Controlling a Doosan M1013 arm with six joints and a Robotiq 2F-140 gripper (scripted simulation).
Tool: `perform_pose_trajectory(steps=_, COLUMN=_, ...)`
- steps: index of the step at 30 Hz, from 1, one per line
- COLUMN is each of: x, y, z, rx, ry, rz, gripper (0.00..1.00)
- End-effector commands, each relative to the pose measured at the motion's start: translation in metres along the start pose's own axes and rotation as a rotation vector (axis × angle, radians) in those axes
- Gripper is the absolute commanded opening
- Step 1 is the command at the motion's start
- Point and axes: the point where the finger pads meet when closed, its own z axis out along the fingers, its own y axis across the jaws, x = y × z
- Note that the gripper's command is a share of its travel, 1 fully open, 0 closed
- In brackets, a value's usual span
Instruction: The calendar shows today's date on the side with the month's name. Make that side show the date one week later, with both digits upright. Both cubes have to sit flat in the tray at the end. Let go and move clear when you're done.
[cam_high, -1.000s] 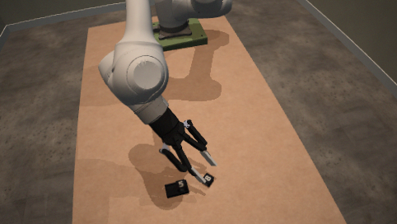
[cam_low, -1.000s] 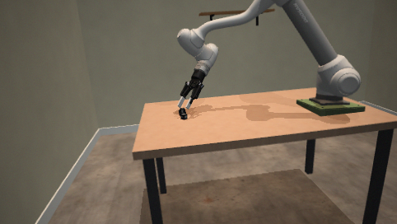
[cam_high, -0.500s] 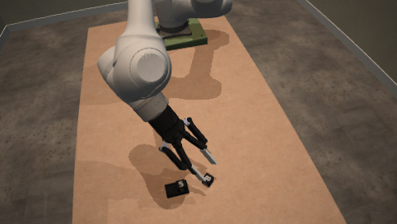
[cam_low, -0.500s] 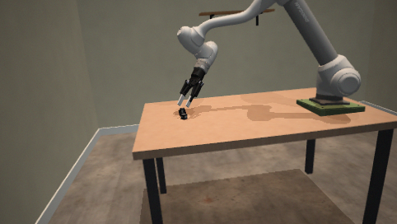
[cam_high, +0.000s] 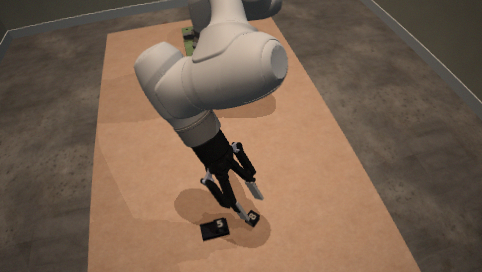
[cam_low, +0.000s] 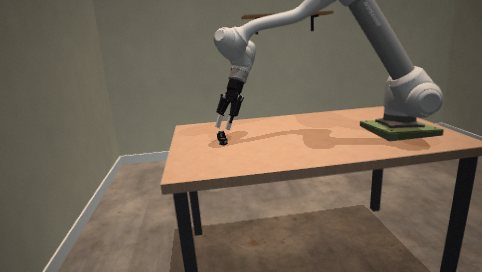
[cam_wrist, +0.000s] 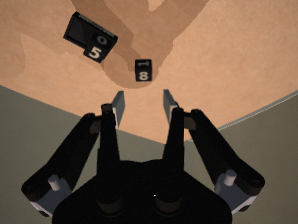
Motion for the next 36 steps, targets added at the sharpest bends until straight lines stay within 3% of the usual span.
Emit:
perform_pose_trajectory(steps=1, x=-0.004, y=0.000, z=-0.001, rx=-0.001, ry=0.025, rz=0.003, gripper=0.46)
perform_pose_trajectory(steps=5, x=-0.005, y=0.002, z=0.001, rx=-0.010, ry=0.054, rz=0.000, gripper=0.46)
perform_pose_trajectory(steps=10, x=-0.007, y=0.004, z=0.003, rx=-0.019, ry=0.203, rz=-0.002, gripper=0.46)
perform_pose_trajectory(steps=12, x=-0.007, y=0.004, z=0.003, rx=-0.019, ry=0.203, rz=-0.002, gripper=0.46)
perform_pose_trajectory(steps=15, x=-0.007, y=0.001, z=0.000, rx=-0.005, ry=0.276, rz=0.002, gripper=0.46)
perform_pose_trajectory(steps=22, x=-0.012, y=0.001, z=0.002, rx=-0.008, ry=0.318, rz=0.000, gripper=0.46)
perform_pose_trajectory(steps=27, x=-0.013, y=0.002, z=0.004, rx=-0.014, ry=0.469, rz=-0.002, gripper=0.46)
perform_pose_trajectory(steps=35, x=-0.018, y=0.000, z=0.003, rx=-0.002, ry=0.549, rz=0.003, gripper=0.46)
perform_pose_trajectory(steps=36, x=-0.018, y=0.000, z=0.003, rx=-0.002, ry=0.549, rz=0.003, gripper=1.00)
